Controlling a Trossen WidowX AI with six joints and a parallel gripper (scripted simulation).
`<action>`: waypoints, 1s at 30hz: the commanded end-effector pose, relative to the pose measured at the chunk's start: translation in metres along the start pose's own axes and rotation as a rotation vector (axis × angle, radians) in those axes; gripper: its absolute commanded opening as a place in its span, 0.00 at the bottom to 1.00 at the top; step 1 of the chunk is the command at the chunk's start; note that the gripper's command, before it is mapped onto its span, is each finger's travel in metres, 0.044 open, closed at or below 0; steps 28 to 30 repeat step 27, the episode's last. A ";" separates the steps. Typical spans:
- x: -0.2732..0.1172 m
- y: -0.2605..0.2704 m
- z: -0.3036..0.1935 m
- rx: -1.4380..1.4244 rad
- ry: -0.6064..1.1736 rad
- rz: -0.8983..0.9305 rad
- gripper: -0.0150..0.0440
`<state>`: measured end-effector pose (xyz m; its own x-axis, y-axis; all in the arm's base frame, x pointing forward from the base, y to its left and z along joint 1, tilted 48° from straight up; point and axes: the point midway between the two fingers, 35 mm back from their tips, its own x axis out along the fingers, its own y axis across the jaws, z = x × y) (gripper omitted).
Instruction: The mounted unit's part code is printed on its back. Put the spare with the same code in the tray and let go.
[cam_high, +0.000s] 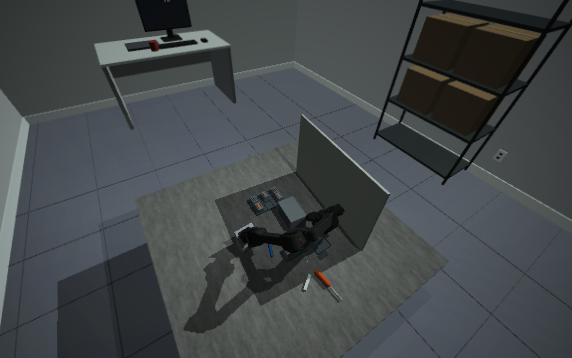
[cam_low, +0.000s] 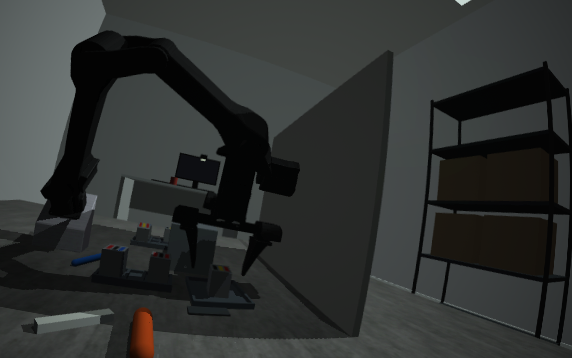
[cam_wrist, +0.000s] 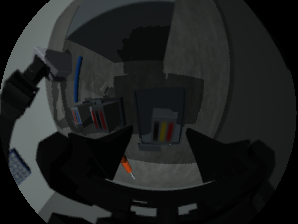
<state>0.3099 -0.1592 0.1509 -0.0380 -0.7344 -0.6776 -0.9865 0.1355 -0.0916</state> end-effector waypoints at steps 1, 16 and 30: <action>-0.052 -0.005 0.003 0.001 -0.004 -0.027 1.00; -0.085 -0.001 0.002 0.000 -0.009 -0.038 1.00; -0.085 -0.001 0.002 0.000 -0.009 -0.038 1.00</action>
